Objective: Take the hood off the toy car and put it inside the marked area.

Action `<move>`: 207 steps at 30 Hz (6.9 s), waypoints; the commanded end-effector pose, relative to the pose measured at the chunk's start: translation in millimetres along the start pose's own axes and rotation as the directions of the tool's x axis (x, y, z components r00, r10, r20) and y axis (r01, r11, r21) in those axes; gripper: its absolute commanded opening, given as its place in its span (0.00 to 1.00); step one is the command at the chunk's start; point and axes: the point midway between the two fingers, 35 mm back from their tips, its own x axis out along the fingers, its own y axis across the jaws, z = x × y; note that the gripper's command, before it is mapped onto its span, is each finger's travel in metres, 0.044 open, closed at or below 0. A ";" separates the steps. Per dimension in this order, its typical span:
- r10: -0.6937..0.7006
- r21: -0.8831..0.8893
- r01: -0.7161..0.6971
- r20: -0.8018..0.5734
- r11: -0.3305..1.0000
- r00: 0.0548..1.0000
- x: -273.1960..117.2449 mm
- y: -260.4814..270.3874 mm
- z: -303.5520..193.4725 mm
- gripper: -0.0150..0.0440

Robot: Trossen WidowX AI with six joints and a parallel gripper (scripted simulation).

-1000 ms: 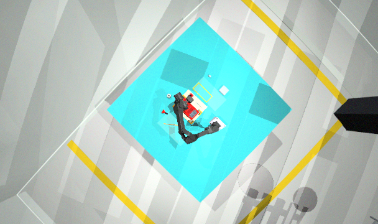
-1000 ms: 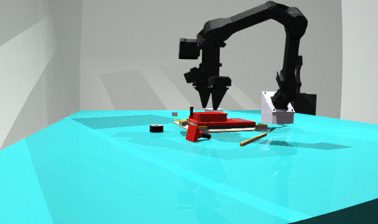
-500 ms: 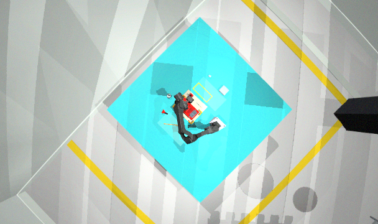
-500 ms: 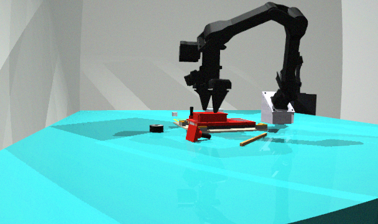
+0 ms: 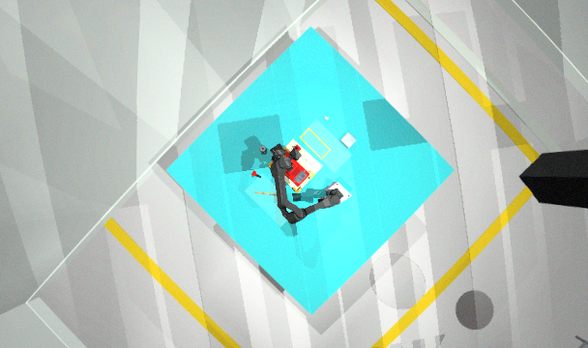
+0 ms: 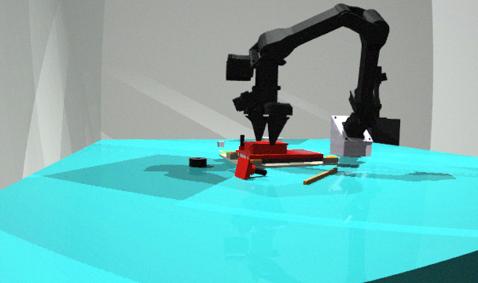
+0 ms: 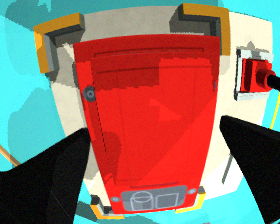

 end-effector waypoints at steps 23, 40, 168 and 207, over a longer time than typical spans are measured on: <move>0.005 0.008 -0.005 -0.004 1.000 1.000 14.4 -0.3 -1.9 1.00; 0.001 0.000 -0.001 0.000 1.000 1.000 11.0 0.2 -0.1 0.59; -0.012 0.002 0.012 0.000 1.000 1.000 -47.1 -214.6 -33.3 0.25; -0.011 0.002 0.011 0.001 1.000 1.000 -18.7 -215.1 -32.6 0.25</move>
